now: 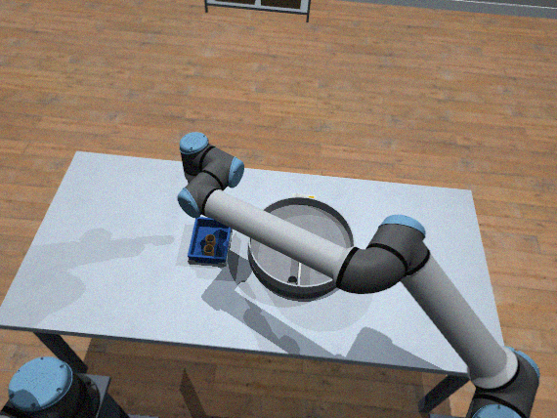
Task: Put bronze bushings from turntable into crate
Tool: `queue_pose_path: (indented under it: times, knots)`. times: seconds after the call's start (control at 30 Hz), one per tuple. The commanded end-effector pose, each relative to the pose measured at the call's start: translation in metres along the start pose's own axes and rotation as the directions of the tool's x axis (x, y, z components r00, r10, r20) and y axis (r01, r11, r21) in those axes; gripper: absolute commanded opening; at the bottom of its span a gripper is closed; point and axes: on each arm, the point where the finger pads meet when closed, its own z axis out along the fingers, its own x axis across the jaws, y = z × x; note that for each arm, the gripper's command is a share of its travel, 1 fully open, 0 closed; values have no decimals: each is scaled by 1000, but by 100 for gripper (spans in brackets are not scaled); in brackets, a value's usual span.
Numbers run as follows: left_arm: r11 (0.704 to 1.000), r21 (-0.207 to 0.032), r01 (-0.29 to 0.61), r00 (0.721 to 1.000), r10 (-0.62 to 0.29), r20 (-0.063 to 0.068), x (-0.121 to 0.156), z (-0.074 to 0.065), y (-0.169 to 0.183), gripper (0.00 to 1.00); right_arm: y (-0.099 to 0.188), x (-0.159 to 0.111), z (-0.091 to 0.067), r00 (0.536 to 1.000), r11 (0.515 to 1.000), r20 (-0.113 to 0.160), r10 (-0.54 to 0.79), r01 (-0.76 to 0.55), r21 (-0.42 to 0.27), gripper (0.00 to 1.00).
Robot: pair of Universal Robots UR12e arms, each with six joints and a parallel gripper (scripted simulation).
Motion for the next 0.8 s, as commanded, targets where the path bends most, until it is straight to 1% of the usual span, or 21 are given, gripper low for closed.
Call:
queue_pose_path:
  times: [0.0, 0.77]
  knots:
    - [1000, 5, 3, 1000, -3, -1, 2, 3, -2, 100, -3, 0, -2, 1000, 1000, 2, 1, -1, 0, 0]
    - [1000, 5, 3, 1000, -3, -1, 2, 3, -2, 100, -4, -1, -2, 1000, 1000, 2, 1, -1, 0, 0]
